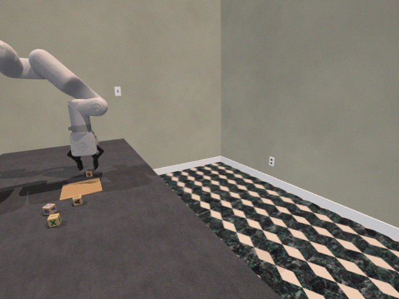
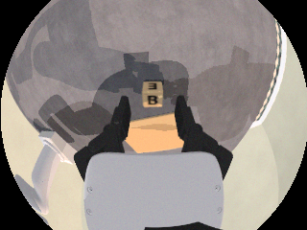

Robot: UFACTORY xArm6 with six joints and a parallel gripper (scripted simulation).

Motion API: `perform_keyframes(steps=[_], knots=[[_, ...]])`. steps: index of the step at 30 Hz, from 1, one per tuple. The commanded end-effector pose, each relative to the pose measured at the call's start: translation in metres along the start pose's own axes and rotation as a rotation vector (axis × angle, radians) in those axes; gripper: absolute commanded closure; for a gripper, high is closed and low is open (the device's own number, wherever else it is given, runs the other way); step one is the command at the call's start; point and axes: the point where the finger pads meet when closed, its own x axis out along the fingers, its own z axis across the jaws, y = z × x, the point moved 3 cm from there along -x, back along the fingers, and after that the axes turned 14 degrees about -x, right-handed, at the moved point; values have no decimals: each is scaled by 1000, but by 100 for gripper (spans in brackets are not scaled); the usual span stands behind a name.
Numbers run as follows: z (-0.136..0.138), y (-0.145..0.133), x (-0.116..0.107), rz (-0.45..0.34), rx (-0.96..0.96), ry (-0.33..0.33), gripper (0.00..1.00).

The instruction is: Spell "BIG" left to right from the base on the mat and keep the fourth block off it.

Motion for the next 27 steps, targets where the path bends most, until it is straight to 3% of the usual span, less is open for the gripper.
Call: perform_keyframes(steps=[1, 27], knots=[[1, 0, -1, 0, 0, -3, 37], [1, 0, 7, 0, 0, -3, 37]])
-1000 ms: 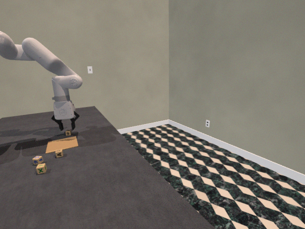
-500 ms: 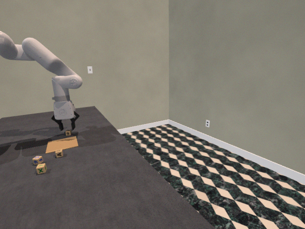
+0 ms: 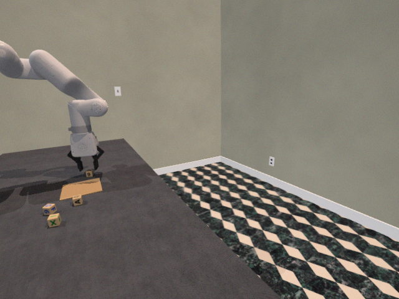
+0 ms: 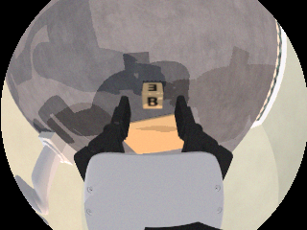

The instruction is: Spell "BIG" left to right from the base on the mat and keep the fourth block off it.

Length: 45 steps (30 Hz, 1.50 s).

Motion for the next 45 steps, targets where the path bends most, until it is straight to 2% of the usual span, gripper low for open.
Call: perform_keyframes(steps=[1, 17, 45], knots=[[1, 0, 5, 0, 0, -3, 37], [1, 0, 25, 0, 0, -3, 37], [1, 0, 25, 0, 0, -3, 37]])
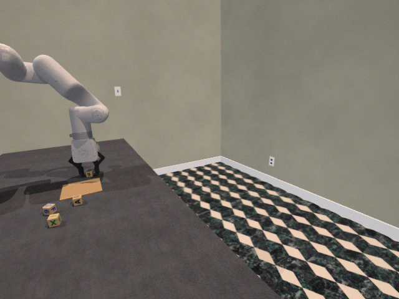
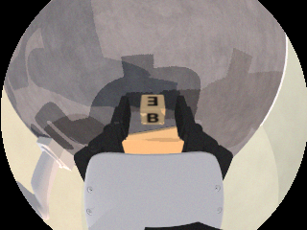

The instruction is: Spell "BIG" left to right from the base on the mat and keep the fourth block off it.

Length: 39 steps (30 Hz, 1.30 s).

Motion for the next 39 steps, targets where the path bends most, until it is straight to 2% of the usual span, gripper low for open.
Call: perform_keyframes(steps=[1, 10, 11, 27, 28, 39], knots=[[1, 0, -1, 0, 0, -3, 37], [1, 0, -1, 0, 0, -3, 37], [1, 0, -1, 0, 0, -3, 58], [1, 0, -1, 0, 0, -3, 58], [1, 0, -1, 0, 0, -3, 79], [1, 0, -1, 0, 0, -3, 79]])
